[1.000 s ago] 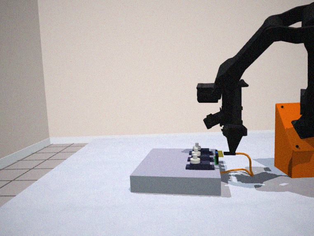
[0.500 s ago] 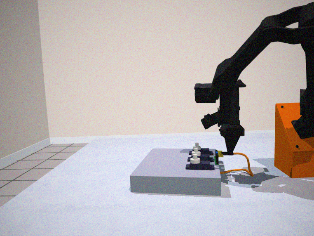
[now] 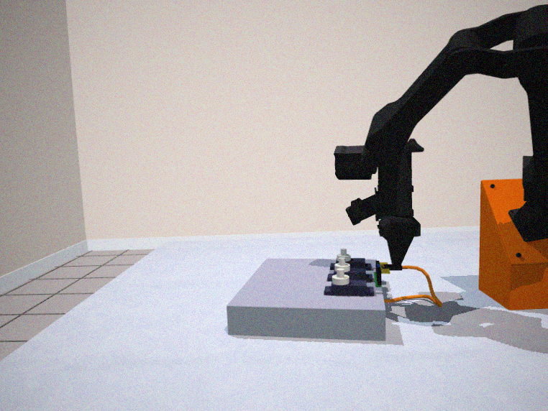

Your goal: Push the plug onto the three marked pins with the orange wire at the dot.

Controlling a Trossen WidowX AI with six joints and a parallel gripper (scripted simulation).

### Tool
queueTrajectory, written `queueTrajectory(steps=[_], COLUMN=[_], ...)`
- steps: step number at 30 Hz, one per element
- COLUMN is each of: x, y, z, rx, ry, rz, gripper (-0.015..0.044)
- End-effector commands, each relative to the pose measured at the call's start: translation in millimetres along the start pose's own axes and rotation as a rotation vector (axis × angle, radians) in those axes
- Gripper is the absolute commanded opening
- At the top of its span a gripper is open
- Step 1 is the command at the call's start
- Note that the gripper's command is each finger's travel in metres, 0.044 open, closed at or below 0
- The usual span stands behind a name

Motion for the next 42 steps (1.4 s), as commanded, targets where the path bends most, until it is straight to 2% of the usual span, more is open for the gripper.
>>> queueTrajectory(steps=[1,3,12,17,20,42], x=[-4.2,-5.5,-2.2,-3.2,-1.9,-1.9], y=[-0.6,-0.6,1.8,1.6,1.9,1.9], z=[-0.4,-0.4,-1.2,-46.2,-59.2,-59.2], rx=[0.003,0.003,0.004,0.007,0.006,0.006], ry=[-0.003,-0.003,-0.003,-0.004,-0.003,-0.003], rz=[0.000,0.000,0.000,0.001,0.001,0.001], gripper=[0.0000,0.0000,0.0236,0.0368,0.0440,0.0440])
Point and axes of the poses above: the point midway between the two fingers, 35 mm back from their tips, its own z axis out along the fingers, its own y axis across the jaws, x = y × z, the point moved 10 cm from there along -z, back along the fingers, and after that the axes turned 2 degrees about z, right-handed, at the moved point
